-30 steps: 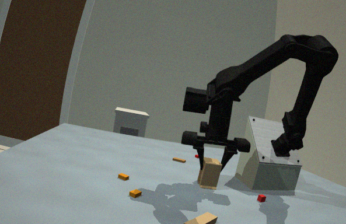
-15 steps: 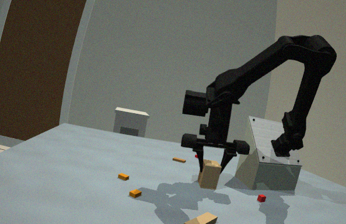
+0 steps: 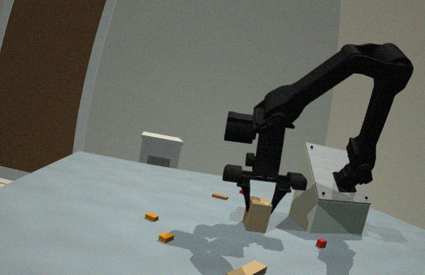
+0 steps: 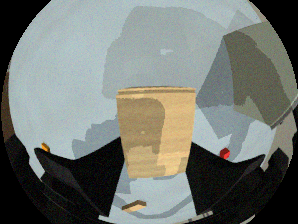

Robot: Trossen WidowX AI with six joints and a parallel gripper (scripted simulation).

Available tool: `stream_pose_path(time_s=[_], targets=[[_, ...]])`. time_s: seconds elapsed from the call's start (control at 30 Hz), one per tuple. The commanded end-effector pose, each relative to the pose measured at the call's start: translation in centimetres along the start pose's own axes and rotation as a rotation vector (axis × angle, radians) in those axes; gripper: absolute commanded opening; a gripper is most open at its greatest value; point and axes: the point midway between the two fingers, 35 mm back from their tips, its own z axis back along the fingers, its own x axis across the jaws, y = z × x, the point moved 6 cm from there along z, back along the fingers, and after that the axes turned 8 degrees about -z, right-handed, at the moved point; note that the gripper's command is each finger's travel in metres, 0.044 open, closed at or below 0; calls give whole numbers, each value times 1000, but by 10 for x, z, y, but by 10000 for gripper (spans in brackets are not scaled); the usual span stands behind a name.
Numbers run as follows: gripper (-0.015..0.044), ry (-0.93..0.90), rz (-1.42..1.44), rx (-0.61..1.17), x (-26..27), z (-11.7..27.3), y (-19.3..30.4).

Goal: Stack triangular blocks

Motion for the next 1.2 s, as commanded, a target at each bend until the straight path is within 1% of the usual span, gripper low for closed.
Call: stream_pose_path(time_s=[0.0,1.17], targets=[[0,2,-9,6,0,0,0],[0,8,-5,-1,-1,-2,-1]])
